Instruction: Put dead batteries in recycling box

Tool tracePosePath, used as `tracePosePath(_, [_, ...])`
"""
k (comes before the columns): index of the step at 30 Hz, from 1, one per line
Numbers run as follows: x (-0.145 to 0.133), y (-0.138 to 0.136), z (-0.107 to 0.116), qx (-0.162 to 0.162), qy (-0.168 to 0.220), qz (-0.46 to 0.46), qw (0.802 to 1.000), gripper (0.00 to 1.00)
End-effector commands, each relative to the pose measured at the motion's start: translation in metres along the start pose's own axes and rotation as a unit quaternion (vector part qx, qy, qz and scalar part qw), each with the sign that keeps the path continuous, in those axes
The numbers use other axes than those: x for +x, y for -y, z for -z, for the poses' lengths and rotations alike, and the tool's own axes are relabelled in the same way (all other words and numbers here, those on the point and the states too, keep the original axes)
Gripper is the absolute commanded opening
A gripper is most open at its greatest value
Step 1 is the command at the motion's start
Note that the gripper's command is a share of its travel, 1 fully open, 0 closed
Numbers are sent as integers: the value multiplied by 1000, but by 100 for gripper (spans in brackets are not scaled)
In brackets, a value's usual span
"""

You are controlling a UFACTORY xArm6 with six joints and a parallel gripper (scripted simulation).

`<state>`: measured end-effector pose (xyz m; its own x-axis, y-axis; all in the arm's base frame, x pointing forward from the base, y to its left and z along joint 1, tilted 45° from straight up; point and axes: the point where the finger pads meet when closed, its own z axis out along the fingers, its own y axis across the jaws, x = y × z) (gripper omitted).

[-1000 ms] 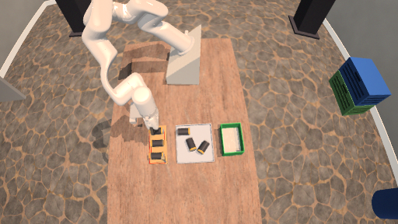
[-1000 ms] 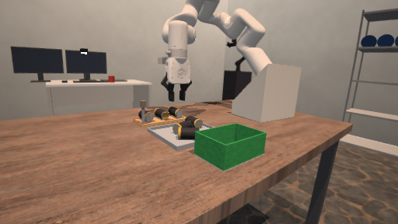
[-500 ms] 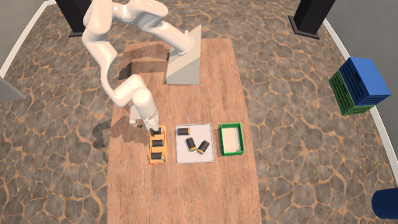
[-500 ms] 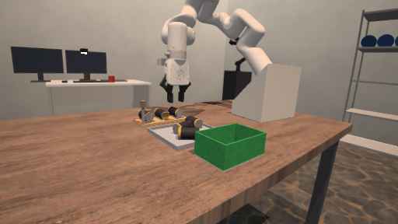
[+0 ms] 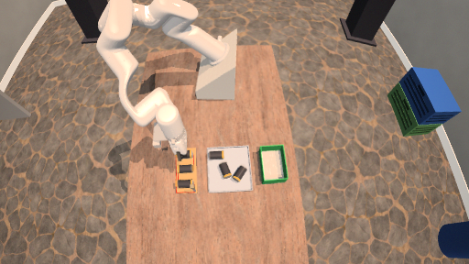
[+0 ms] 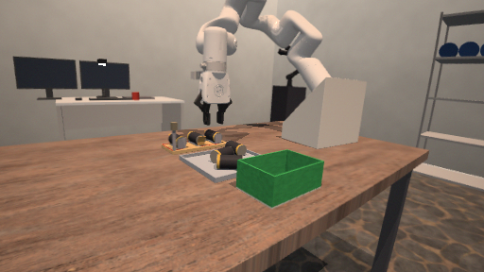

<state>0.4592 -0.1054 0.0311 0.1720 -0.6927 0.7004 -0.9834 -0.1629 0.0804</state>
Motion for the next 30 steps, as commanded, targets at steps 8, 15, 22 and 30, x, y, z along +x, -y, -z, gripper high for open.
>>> tracePosePath(8, [0,1,-29,2,0,0,1000,51])
tracePosePath(15, [0,1,-34,2,0,0,1000,51])
tracePosePath(22, [0,1,-39,2,0,0,1000,51])
tracePosePath(30, [0,1,-44,2,0,0,1000,51])
